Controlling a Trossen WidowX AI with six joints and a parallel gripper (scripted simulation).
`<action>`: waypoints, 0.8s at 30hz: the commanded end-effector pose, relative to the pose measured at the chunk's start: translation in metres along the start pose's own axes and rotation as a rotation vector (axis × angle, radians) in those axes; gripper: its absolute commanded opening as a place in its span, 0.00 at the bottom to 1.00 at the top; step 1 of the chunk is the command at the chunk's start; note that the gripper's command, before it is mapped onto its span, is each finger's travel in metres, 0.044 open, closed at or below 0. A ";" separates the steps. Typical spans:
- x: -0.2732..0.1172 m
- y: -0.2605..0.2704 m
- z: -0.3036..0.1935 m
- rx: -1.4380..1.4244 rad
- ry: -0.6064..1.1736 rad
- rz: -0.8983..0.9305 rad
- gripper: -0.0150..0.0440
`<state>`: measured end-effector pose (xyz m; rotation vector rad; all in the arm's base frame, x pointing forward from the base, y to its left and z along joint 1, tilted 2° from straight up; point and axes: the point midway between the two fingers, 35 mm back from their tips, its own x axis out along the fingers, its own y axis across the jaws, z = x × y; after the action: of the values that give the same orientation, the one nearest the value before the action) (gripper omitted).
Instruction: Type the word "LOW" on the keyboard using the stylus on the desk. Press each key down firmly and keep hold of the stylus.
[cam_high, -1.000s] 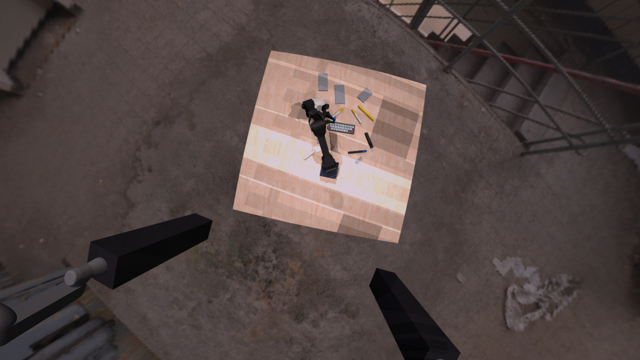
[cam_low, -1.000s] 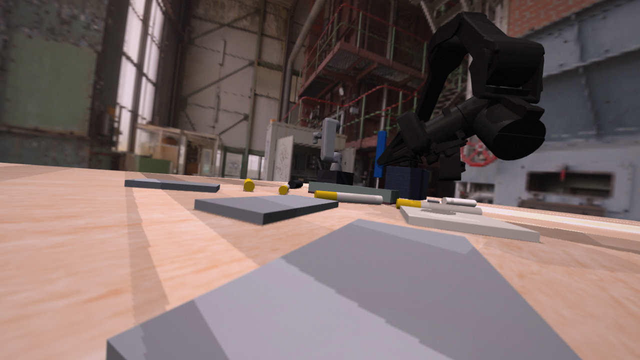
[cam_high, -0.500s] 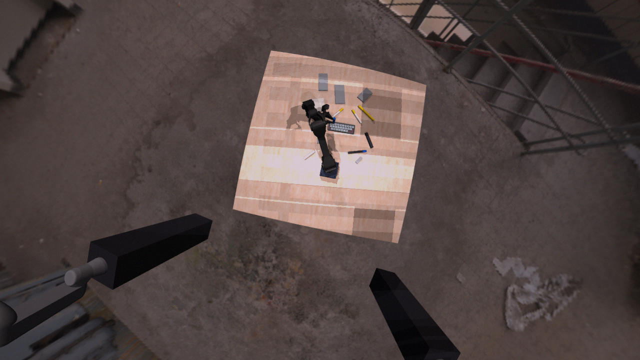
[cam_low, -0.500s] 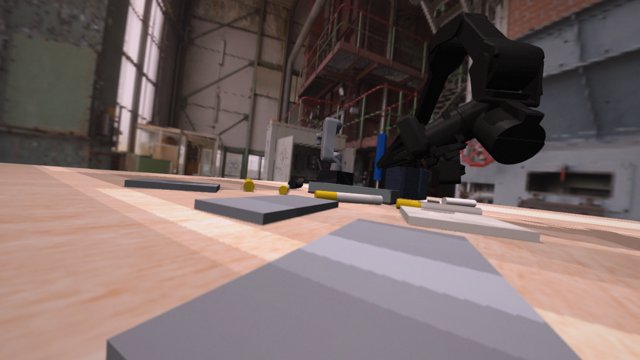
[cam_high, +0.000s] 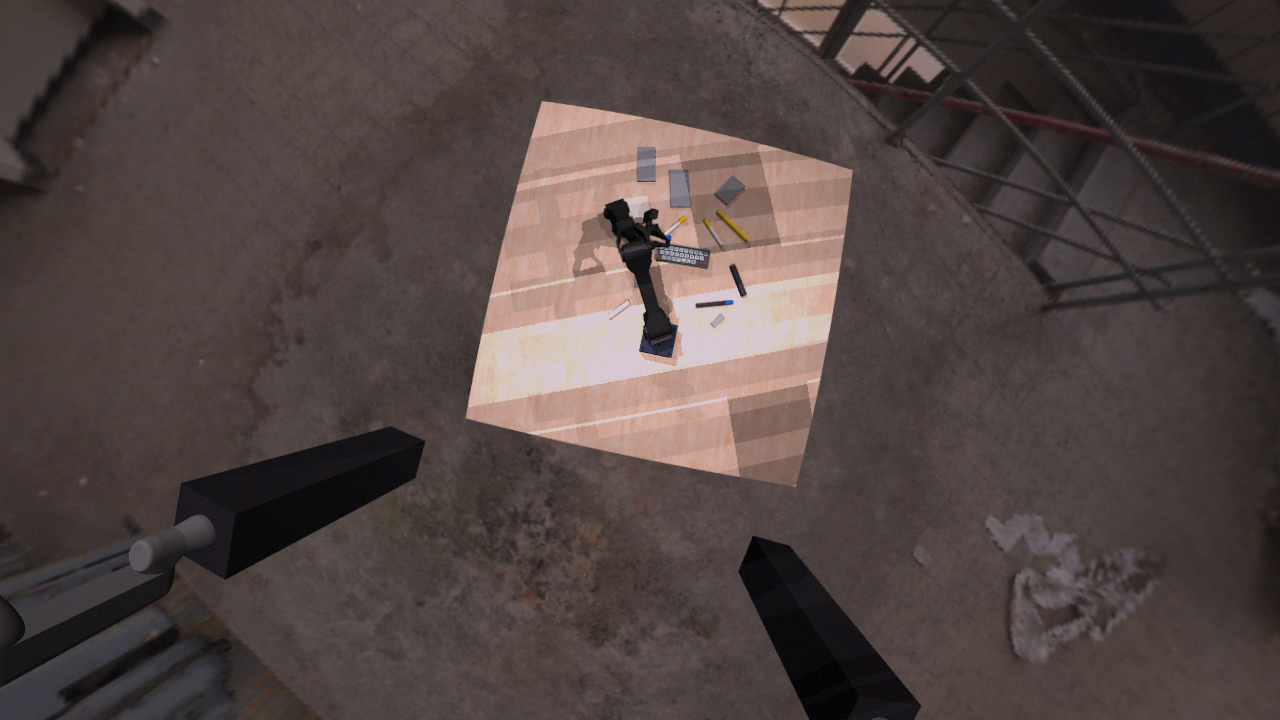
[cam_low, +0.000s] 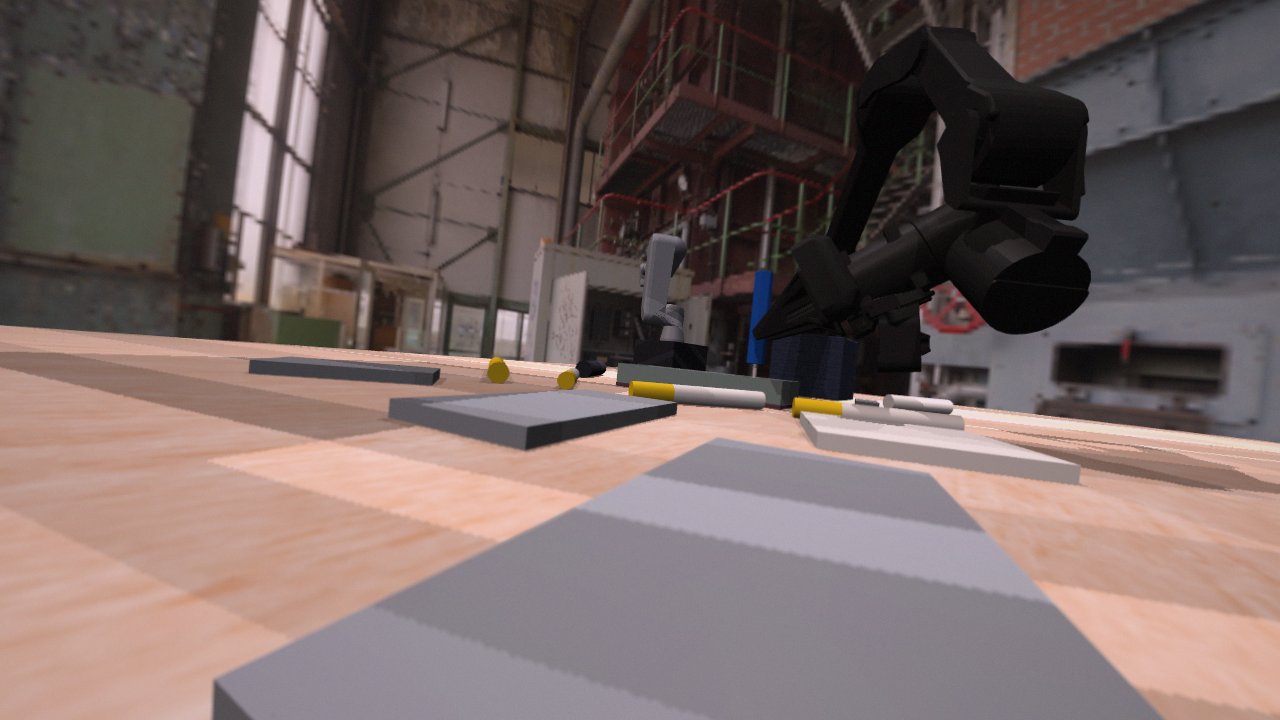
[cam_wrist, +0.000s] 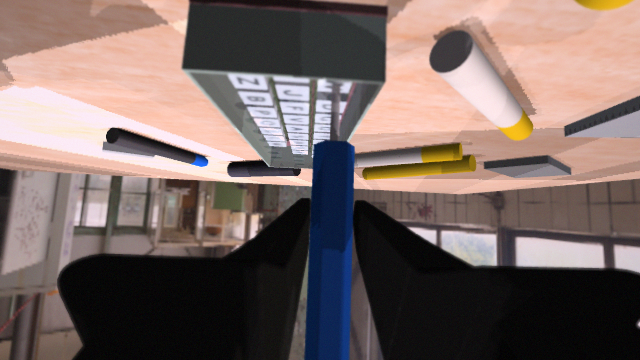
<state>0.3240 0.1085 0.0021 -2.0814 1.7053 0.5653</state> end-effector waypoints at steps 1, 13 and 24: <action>0.000 0.001 0.000 0.003 -0.003 0.003 0.39; -0.018 0.002 -0.032 0.003 -0.003 0.003 0.39; -0.017 0.001 -0.030 0.005 -0.003 0.000 0.39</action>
<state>0.3216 0.1061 0.0364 -2.0768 1.7033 0.5635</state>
